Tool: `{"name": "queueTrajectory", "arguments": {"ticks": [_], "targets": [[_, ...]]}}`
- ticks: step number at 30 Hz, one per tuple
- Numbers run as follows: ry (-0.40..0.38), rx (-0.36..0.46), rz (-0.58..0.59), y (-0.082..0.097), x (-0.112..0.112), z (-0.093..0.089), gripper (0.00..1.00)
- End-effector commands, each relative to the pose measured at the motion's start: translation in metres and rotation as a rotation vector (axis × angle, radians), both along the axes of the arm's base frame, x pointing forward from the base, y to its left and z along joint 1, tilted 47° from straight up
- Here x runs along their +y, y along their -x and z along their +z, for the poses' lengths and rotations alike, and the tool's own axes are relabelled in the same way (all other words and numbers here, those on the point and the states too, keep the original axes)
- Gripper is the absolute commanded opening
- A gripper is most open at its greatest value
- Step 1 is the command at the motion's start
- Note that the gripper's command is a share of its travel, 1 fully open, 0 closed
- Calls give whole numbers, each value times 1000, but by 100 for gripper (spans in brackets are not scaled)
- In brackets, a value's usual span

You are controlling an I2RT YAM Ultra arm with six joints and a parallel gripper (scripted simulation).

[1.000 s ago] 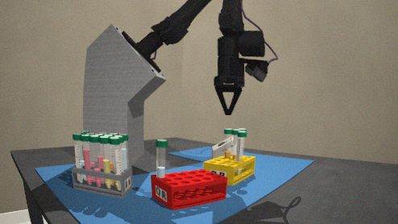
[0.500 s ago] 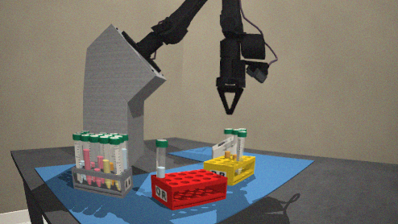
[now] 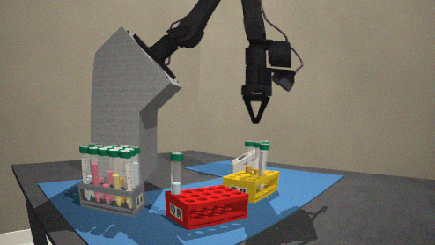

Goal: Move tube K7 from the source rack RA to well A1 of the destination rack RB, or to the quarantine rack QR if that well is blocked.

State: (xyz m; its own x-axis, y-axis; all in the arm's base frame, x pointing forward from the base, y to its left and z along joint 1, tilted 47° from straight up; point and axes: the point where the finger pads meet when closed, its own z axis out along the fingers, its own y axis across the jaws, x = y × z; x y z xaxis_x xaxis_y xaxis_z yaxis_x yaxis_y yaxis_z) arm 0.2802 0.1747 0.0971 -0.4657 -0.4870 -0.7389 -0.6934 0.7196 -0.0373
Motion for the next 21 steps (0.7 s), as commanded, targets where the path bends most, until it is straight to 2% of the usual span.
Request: {"name": "queueTrajectory", "arguments": {"ticks": [1,4,11,21], "targets": [[7,21,-54,12,1,-5,0],[7,21,-54,14,4,-5,0],[-20,-14,-54,21,33,16,0],[-22,-16,-65,19,32,16,0]]}}
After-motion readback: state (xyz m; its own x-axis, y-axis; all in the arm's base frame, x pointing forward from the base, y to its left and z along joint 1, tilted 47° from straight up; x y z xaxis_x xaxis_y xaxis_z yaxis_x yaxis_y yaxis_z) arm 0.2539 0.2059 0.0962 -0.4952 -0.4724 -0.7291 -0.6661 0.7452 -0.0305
